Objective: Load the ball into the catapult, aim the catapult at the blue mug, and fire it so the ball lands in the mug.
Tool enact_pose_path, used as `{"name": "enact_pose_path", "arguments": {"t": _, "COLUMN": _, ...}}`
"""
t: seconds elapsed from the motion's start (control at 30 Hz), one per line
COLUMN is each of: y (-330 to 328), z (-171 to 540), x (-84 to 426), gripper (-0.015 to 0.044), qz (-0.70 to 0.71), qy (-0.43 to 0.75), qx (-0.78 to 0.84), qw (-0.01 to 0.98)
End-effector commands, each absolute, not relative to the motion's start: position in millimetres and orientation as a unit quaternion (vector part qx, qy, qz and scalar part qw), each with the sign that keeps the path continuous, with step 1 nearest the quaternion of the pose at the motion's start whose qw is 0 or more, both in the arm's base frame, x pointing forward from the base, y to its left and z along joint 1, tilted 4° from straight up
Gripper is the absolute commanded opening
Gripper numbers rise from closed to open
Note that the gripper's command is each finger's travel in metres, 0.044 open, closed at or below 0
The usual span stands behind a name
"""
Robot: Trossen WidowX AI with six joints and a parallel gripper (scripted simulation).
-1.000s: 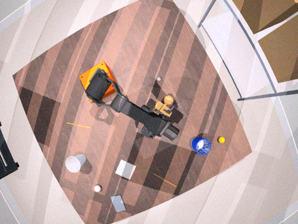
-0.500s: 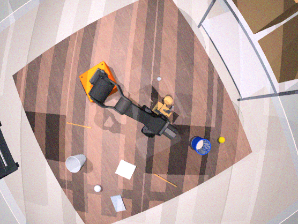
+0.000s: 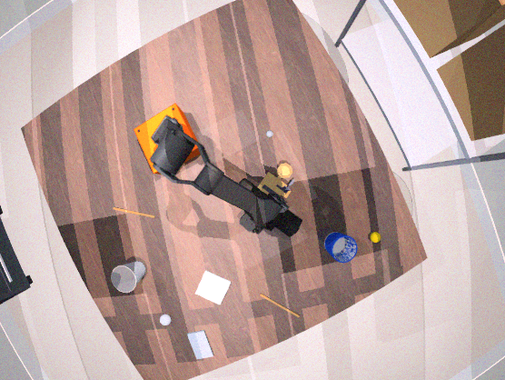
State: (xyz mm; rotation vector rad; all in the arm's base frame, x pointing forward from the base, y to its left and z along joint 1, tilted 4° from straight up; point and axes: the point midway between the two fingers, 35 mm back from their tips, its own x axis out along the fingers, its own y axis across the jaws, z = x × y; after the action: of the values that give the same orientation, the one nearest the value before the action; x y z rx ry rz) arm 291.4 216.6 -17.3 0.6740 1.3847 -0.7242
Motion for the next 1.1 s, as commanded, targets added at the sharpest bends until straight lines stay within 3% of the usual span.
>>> {"name": "enact_pose_path", "arguments": {"t": 0.0, "y": 216.8, "z": -16.8, "x": 291.6, "gripper": 0.0236, "qz": -0.32, "qy": 0.612, "qx": 0.298, "qw": 0.659}}
{"name": "enact_pose_path", "arguments": {"t": 0.17, "y": 217.2, "z": -14.2, "x": 291.8, "gripper": 0.0368, "qz": -0.32, "qy": 0.612, "qx": 0.298, "qw": 0.659}}
{"name": "enact_pose_path", "arguments": {"t": 0.27, "y": 221.4, "z": 23.5, "x": 292.4, "gripper": 0.044, "qz": -0.32, "qy": 0.612, "qx": 0.298, "qw": 0.659}}
{"name": "enact_pose_path", "arguments": {"t": 0.43, "y": 221.8, "z": 82.8, "x": 285.9, "gripper": 0.044, "qz": -0.32, "qy": 0.612, "qx": 0.298, "qw": 0.659}}
{"name": "enact_pose_path", "arguments": {"t": 0.83, "y": 220.6, "z": 75.4, "x": 285.1, "gripper": 0.044, "qz": -0.313, "qy": 0.611, "qx": 0.299, "qw": 0.662}}
{"name": "enact_pose_path", "arguments": {"t": 1.07, "y": 218.3, "z": 31.2, "x": 287.5, "gripper": 0.044, "qz": -0.313, "qy": 0.611, "qx": 0.299, "qw": 0.662}}
